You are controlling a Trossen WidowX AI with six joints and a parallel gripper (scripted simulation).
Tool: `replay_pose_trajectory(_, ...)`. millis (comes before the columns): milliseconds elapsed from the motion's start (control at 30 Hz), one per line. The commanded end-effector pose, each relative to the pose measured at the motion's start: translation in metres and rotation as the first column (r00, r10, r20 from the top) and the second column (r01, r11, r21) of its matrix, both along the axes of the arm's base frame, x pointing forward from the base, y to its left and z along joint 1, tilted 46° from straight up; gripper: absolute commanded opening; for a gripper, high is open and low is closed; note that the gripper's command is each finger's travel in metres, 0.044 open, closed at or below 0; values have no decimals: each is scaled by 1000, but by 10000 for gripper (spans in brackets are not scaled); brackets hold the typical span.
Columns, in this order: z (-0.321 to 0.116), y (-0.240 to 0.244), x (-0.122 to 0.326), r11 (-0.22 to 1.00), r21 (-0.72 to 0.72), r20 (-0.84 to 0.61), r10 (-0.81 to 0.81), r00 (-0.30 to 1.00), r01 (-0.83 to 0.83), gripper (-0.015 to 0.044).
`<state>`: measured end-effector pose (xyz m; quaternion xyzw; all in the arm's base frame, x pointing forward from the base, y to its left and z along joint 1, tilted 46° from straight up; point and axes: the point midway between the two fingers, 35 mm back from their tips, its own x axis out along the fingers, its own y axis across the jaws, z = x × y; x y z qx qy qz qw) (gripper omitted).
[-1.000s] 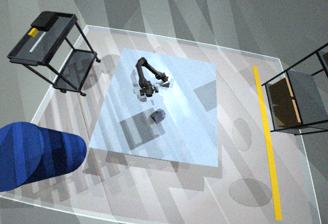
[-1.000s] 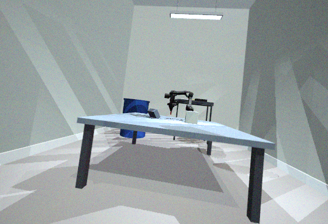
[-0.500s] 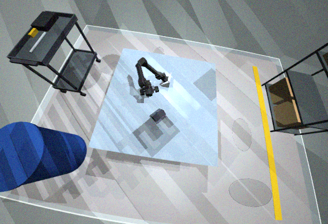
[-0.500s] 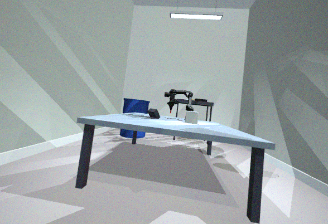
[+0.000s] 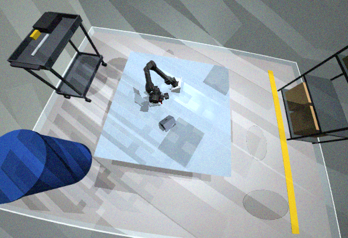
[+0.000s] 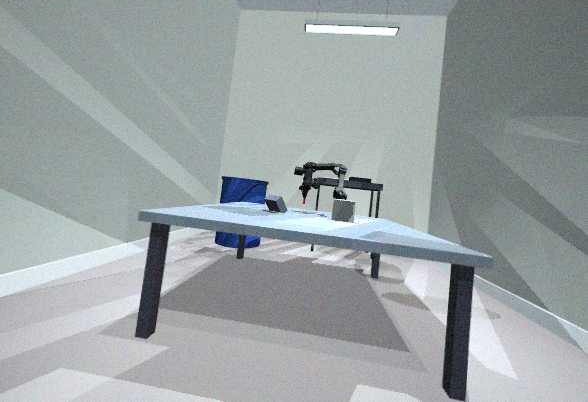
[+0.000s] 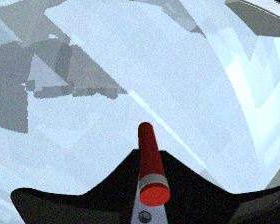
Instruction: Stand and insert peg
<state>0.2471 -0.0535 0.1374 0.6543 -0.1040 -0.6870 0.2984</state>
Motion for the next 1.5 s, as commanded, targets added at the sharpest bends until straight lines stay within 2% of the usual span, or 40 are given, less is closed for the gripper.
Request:
replay_pose_trajectory(0, -3, 0, 3, 999, 49, 28, -6, 1000, 5, 0)
replay_pose_trajectory(700, -9, 5, 26, 967, 252, 180, -23, 983, -24, 0)
replay_pose_trajectory(1467, 0, 7, 56, 904, 402, 378, -20, 926, -144, 0)
